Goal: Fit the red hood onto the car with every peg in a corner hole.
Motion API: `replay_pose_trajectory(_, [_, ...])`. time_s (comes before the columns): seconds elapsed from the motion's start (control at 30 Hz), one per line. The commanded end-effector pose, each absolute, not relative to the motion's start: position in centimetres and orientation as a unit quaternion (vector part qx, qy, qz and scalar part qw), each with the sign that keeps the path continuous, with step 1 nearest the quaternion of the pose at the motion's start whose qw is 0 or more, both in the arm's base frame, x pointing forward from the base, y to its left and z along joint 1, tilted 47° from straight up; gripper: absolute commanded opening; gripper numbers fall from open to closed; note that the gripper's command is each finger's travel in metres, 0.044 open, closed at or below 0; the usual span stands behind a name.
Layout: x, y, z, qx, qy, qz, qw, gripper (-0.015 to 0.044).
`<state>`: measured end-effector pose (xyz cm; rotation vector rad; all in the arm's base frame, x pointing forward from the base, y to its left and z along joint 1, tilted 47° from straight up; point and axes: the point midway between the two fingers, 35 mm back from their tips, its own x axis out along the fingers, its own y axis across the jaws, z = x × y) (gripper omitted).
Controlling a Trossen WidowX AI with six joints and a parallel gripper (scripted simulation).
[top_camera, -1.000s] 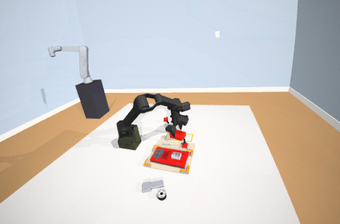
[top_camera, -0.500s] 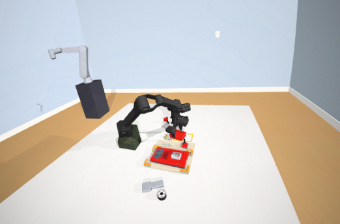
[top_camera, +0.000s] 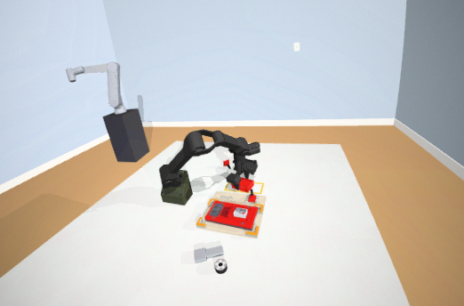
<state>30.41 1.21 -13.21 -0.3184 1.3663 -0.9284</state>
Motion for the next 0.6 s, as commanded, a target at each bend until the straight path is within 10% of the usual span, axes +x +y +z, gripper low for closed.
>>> replay_pose_trajectory(0.0, [30.43, 1.00, -13.32, -0.145, 0.604, -0.411, 0.667, 0.0440])
replay_pose_trajectory(0.57, [30.39, 1.28, -13.16, -0.141, 0.606, -0.411, 0.666, 0.0170])
